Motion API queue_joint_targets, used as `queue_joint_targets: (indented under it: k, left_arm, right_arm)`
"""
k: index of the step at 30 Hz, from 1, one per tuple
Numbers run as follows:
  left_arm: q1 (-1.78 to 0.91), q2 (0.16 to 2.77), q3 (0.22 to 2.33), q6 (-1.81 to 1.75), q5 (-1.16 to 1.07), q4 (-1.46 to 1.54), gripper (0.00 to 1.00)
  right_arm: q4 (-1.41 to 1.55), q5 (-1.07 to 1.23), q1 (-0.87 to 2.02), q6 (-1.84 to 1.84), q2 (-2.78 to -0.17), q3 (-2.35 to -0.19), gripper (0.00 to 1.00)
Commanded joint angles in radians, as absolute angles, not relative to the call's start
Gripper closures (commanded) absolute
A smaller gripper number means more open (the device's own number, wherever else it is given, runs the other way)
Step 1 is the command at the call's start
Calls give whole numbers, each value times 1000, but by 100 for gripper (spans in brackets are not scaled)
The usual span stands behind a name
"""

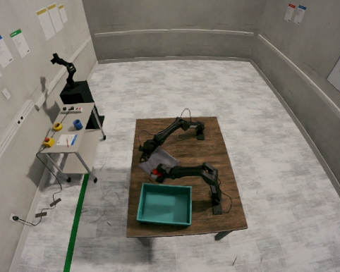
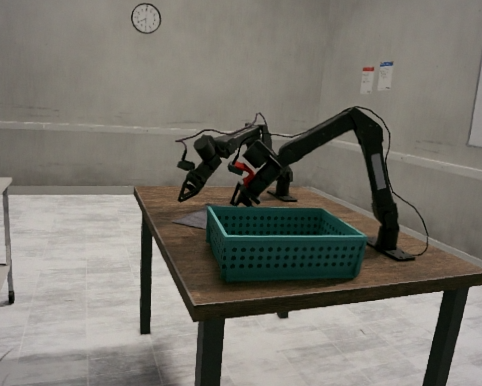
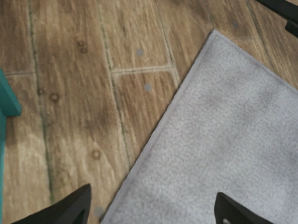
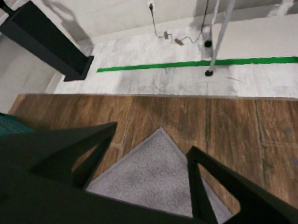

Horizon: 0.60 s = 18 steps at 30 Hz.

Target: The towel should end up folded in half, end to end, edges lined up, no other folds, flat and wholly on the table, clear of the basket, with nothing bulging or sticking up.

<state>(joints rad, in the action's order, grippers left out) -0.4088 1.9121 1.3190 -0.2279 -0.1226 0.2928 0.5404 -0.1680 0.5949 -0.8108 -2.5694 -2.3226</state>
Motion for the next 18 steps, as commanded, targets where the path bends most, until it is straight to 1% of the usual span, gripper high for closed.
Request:
queue_joint_targets:
  k: [1, 5, 6, 11, 13, 18]
  left_arm:
    - [-408, 1899, 1321, -227, -122, 292, 22]
    - [-408, 1899, 1321, -227, -122, 292, 22]
    - [-404, 1867, 1296, -224, -122, 315, 22]
    - [-397, 1791, 1300, -220, -125, 365, 22]
    - [-396, 1763, 1268, -218, -127, 391, 22]
    - [-395, 1713, 1297, -217, -130, 431, 22]
  right_arm:
    - [550, -167, 588, -808, -2547, -2356, 16]
    - [550, -167, 588, -808, -2547, -2356, 16]
    - [551, -168, 589, -809, -2522, -2302, 16]
    - [533, -171, 594, -813, -2433, -2211, 16]
    - [539, -172, 596, -814, -2397, -2176, 16]
    - [560, -175, 600, -815, -2340, -2125, 16]
